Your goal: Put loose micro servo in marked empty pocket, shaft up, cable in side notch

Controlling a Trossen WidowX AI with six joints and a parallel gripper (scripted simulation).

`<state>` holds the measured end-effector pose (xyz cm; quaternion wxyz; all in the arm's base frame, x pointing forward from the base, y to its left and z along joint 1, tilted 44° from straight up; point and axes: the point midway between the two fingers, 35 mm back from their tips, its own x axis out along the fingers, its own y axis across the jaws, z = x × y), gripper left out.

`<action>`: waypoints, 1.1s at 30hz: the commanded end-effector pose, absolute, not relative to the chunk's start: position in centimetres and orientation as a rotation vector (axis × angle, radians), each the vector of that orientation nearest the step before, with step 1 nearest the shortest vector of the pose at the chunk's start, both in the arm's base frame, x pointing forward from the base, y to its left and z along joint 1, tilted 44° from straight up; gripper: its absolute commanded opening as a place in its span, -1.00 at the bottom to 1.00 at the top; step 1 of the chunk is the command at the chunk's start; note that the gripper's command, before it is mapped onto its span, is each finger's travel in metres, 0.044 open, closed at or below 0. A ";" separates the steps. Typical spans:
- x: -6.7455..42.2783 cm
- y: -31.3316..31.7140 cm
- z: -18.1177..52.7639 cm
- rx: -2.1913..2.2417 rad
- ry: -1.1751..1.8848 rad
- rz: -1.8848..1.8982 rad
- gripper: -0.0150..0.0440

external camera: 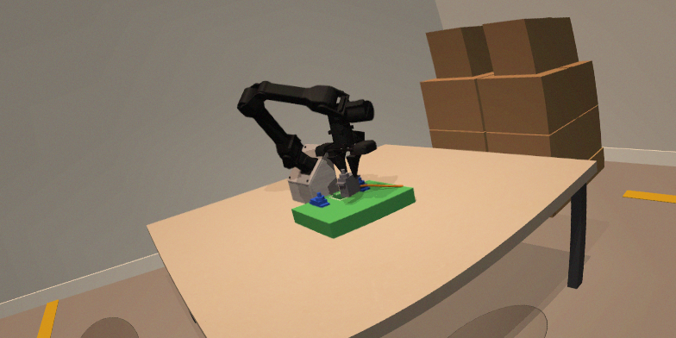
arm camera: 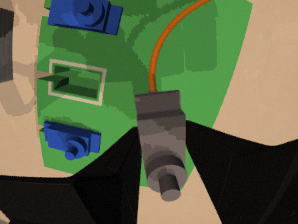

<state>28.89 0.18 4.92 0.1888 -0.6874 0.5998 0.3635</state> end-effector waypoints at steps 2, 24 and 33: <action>28.9 0.3 4.9 -2.054 1.632 1.236 -0.49; 28.9 0.3 4.9 -2.423 1.268 2.074 -0.49; 28.9 0.3 4.9 -2.509 1.046 2.398 -0.49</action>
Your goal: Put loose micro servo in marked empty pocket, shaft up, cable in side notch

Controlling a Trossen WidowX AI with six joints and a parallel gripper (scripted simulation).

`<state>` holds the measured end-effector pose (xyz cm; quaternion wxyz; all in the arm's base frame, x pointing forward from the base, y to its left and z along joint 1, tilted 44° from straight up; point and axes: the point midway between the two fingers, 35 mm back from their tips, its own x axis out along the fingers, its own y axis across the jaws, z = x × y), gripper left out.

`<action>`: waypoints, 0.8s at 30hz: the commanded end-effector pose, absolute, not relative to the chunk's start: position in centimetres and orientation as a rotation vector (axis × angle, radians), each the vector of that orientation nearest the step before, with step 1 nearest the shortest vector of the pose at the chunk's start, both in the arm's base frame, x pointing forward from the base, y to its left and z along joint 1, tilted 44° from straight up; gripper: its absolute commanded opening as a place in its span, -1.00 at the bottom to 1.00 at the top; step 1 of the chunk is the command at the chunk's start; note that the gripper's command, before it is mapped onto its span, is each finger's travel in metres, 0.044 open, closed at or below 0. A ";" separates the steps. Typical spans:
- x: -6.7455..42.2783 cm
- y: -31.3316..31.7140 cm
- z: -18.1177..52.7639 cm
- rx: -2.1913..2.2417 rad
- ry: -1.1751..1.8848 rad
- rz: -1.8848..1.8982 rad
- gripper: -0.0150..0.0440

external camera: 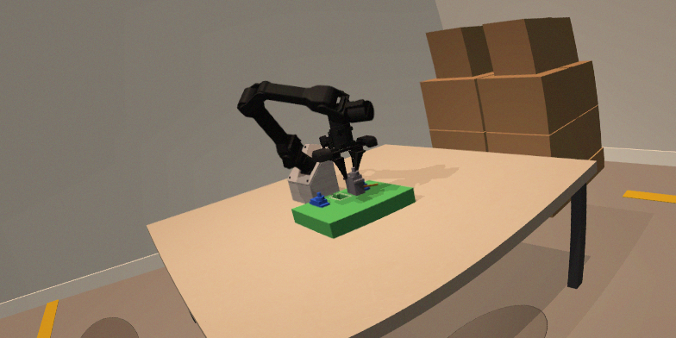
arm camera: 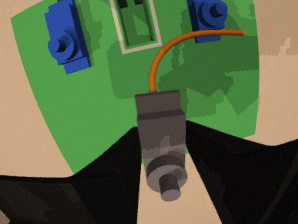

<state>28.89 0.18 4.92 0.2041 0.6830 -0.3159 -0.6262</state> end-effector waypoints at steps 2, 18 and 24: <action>28.9 0.3 4.9 1.836 -0.762 -1.759 -0.49; 25.3 0.5 4.7 1.835 -0.761 -1.761 -0.49; 22.6 0.6 4.5 1.833 -0.760 -1.762 -0.49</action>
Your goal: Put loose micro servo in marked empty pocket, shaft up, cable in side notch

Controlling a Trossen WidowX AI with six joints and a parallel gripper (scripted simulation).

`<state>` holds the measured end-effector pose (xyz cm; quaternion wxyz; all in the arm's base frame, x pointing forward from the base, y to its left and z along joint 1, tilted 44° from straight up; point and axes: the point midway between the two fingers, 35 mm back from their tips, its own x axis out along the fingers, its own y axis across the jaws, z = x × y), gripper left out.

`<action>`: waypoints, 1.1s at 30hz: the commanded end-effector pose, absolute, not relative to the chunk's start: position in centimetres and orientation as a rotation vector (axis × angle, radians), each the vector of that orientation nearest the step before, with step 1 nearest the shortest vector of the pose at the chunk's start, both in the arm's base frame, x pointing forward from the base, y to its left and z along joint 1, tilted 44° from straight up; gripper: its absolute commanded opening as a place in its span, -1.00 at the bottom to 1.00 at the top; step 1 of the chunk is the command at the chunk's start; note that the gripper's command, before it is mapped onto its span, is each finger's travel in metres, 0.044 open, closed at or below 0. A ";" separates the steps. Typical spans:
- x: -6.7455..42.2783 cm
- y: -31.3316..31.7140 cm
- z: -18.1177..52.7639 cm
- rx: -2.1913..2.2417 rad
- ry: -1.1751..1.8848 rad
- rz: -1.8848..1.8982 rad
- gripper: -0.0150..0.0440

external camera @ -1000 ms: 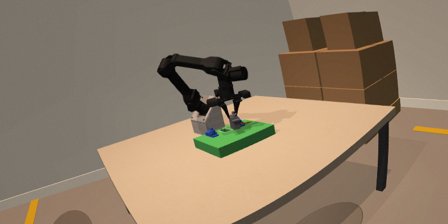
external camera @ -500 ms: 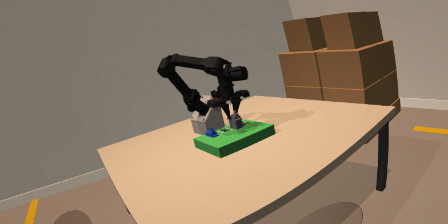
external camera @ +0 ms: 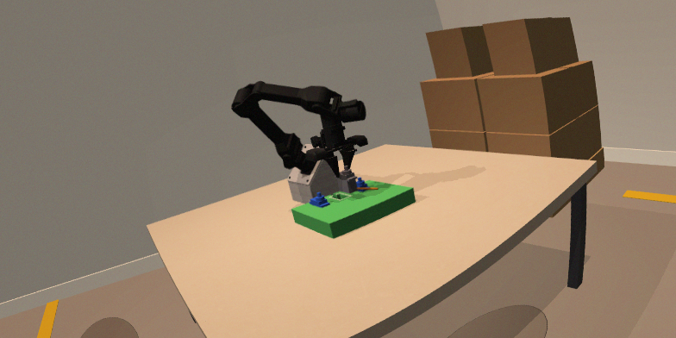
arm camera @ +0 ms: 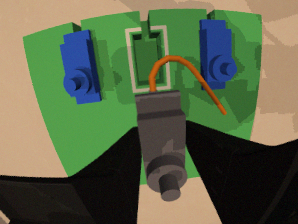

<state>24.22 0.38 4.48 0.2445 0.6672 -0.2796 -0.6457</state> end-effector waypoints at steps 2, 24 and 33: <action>21.6 0.6 4.4 1.832 -0.759 -1.763 -0.49; 18.0 -0.1 3.2 1.830 -0.759 -1.764 -0.49; 18.1 -0.6 2.7 1.830 -0.760 -1.764 -0.49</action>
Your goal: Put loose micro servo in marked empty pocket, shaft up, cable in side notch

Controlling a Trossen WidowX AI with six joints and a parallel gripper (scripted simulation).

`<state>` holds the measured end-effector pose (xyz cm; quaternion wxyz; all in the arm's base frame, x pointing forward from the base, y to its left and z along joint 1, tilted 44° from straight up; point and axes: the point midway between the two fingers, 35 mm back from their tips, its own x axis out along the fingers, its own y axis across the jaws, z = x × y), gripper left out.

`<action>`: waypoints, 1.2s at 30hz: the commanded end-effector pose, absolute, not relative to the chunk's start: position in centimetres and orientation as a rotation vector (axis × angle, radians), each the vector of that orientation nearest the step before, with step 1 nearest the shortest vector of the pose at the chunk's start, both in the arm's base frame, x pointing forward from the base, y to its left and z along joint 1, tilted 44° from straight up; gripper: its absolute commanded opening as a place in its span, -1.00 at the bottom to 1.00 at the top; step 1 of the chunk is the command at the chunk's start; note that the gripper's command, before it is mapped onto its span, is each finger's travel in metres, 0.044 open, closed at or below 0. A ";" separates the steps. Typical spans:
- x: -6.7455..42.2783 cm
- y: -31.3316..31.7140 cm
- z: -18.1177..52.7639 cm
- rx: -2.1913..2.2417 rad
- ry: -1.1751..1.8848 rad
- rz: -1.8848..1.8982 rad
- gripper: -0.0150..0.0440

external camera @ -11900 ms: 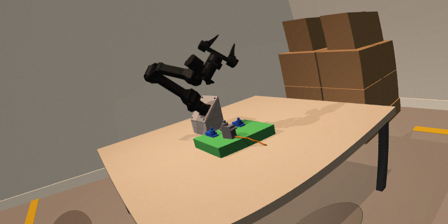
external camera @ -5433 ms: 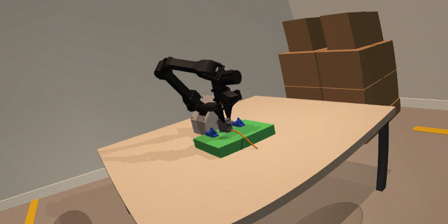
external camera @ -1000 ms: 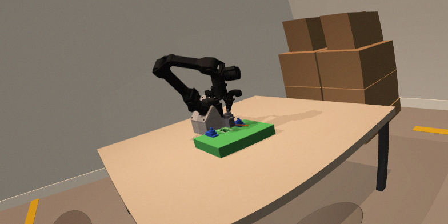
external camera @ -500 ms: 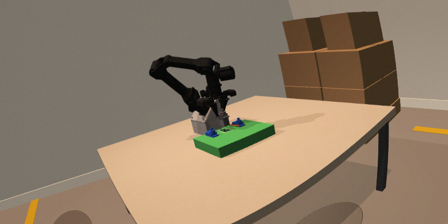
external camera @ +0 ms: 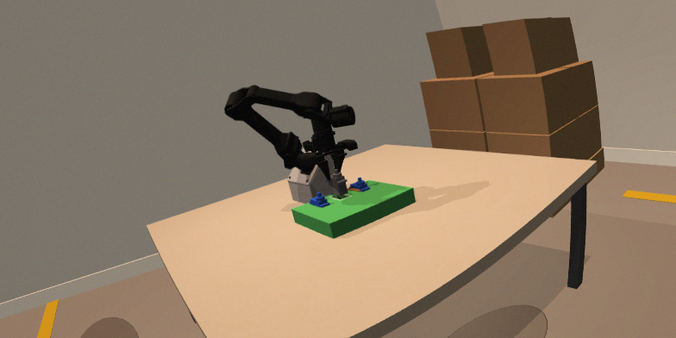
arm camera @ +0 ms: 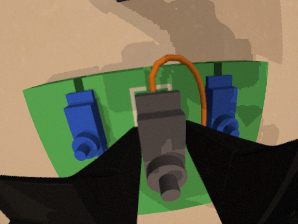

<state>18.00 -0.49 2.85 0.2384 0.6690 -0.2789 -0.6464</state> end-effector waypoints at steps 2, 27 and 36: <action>18.1 -0.6 2.7 1.830 -0.760 -1.764 -0.49; 18.1 -1.7 1.6 1.830 -0.760 -1.763 -0.49; 18.1 -2.1 1.2 1.830 -0.760 -1.763 -0.49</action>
